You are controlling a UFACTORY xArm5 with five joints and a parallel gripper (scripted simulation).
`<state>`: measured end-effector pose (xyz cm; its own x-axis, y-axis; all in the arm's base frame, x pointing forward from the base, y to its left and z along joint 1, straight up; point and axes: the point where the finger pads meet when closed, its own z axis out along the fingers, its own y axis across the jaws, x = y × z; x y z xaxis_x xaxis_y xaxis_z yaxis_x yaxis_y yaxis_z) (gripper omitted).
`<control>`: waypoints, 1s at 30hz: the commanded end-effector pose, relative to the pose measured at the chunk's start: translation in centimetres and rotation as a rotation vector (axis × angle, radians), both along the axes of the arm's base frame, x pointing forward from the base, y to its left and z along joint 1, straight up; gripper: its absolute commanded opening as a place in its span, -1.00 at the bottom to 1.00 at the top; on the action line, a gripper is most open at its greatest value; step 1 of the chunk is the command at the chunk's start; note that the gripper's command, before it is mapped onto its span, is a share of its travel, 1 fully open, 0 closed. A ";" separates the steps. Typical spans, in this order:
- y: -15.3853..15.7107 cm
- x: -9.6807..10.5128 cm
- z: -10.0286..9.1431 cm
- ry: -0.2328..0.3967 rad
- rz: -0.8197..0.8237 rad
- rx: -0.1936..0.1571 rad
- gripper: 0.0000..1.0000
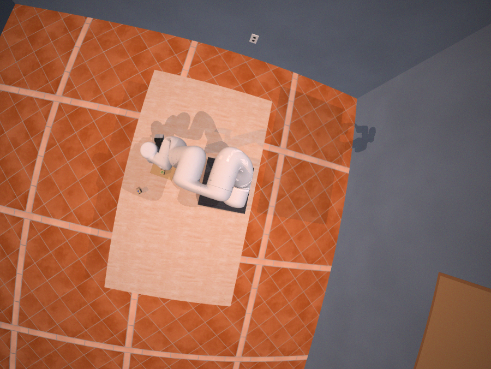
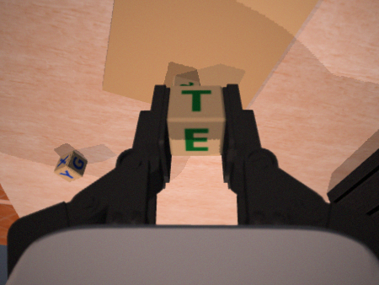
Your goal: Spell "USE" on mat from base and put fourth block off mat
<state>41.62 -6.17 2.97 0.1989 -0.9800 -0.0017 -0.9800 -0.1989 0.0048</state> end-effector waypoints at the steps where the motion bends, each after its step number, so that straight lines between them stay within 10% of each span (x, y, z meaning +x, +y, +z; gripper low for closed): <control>1: 0.0 0.1 0.3 -0.003 0.000 0.000 -0.57; 30: -0.9 -0.3 0.3 -0.004 0.575 0.001 -0.57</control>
<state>41.28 -6.87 3.20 0.6100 -0.7924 -0.0039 -0.7924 -0.6100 0.0037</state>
